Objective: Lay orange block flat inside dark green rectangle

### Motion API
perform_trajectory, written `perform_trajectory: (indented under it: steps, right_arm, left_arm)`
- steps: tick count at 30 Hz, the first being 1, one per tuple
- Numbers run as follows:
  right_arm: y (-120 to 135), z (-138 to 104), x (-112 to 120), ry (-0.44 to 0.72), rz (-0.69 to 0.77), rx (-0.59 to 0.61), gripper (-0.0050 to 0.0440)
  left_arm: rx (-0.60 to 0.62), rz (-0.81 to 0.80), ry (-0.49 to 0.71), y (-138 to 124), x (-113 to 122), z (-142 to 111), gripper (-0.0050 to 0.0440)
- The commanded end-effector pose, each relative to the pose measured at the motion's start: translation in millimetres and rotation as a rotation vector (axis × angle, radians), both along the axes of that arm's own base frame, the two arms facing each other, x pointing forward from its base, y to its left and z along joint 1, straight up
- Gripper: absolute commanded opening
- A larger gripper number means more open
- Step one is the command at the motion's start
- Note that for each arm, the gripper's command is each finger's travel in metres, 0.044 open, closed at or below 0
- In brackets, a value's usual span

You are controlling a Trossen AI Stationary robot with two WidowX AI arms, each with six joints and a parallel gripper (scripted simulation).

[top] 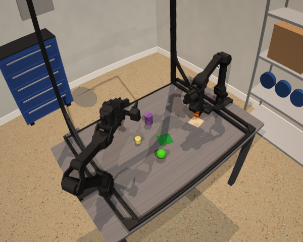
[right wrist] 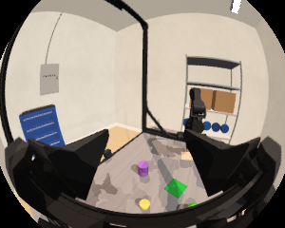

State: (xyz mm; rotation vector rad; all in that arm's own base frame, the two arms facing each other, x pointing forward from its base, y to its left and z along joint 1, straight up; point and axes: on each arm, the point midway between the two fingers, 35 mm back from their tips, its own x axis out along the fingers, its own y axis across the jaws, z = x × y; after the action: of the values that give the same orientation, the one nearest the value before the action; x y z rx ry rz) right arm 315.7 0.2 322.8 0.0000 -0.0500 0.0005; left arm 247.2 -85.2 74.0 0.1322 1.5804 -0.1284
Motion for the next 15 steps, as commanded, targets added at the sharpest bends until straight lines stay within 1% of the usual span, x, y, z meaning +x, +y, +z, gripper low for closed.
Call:
perform_trajectory:
  steps: [1, 4, 15]
  right_arm:
    - [0, 0, 0, 0.000, -0.001, 0.000, 0.0440]
    - [0, 0, 0, 0.000, -0.001, 0.000, 0.0440]
    - [0, 0, 0, 0.000, -0.001, 0.000, 0.0440]
  left_arm:
    - [-0.004, -0.003, -0.014, -2, 4, 7, 0.0000]
    - [-0.004, -0.007, -0.016, -3, 7, 8, 0.0000]
    - [-0.010, -0.065, -0.032, -17, 41, 18, 0.0000]
